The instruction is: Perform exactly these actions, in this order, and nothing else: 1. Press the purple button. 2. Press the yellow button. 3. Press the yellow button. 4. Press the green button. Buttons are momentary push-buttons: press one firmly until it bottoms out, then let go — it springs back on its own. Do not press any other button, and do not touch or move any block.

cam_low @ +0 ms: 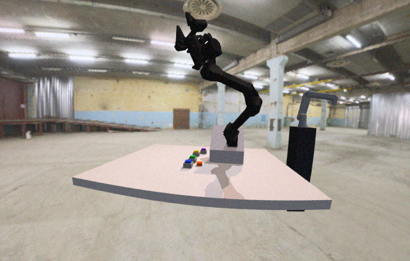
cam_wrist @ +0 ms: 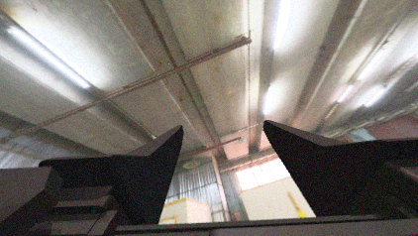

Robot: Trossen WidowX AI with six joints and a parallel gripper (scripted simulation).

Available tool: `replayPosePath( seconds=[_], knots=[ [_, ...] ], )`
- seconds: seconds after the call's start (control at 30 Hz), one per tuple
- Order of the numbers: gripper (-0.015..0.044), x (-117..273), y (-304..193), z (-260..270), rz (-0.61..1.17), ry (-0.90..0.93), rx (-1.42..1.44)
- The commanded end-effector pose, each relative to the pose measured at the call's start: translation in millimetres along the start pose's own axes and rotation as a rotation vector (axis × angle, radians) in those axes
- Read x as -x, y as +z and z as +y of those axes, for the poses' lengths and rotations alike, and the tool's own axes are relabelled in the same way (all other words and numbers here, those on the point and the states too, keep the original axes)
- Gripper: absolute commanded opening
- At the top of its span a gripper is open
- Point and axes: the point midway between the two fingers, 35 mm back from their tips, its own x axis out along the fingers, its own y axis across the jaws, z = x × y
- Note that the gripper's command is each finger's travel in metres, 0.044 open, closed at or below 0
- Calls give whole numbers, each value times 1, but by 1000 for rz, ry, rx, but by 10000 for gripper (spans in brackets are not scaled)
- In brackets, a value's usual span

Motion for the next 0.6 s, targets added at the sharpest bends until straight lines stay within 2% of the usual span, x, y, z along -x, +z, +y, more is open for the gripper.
replayPosePath(
  seconds=[0.0, 0.3, 0.57],
  knots=[
    [400, -7, -10, -75, 69, -168, 244],
    [400, 6, -9, -211, 263, -475, 669],
    [400, 46, 13, -325, 516, -741, 982]
  ],
)
